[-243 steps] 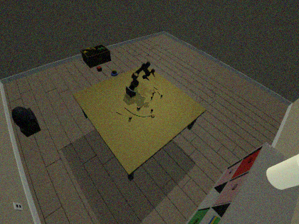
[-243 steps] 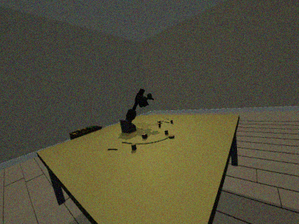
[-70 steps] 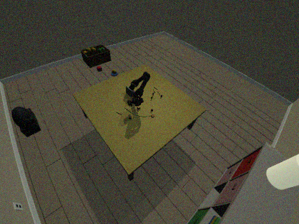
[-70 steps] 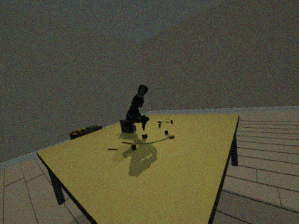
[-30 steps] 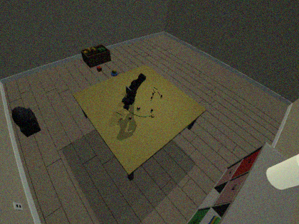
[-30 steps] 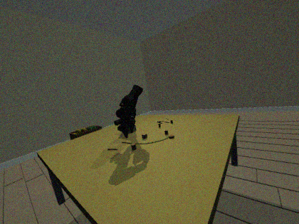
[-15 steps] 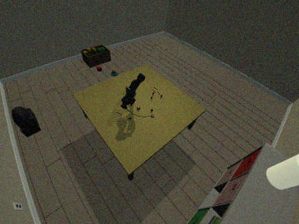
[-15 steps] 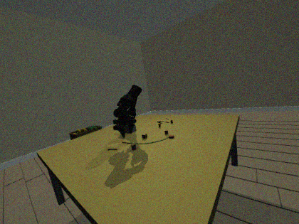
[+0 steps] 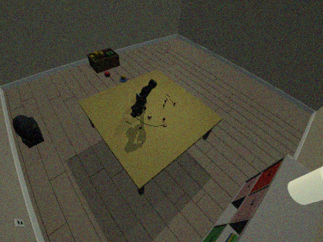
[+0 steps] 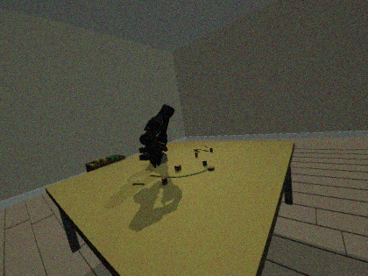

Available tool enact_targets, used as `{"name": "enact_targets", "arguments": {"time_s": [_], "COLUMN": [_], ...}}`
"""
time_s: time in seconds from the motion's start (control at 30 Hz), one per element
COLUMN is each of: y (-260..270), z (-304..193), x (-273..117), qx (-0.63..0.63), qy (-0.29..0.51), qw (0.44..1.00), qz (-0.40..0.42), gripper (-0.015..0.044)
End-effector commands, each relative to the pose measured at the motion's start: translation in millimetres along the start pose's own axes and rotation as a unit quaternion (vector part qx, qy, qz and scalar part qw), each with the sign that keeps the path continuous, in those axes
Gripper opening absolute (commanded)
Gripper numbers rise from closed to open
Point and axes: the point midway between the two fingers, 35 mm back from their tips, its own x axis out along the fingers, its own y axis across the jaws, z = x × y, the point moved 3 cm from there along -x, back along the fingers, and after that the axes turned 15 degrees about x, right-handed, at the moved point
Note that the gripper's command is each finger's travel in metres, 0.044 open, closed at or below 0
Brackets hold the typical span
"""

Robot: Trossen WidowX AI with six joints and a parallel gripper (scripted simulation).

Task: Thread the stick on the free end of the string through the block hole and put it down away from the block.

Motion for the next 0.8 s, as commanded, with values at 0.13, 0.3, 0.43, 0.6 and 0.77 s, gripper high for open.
{"name": "enact_targets", "arguments": {"time_s": [0.13,0.3,0.43,0.6,0.77], "y": [1,1,1,1,1], "z": [1,0,0,-1,-1], "x": [2,10,17,25,33], "qx": [0.004,0.004,0.004,0.004,0.004], "qy": [-0.001,-0.001,-0.001,-0.001,-0.001], "qw": [1.0,1.0,1.0,1.0,1.0], "qz": [0.001,0.001,0.001,0.001,0.001], "gripper": [0.0122,0.0122,0.0122,0.0122,0.0122]}}
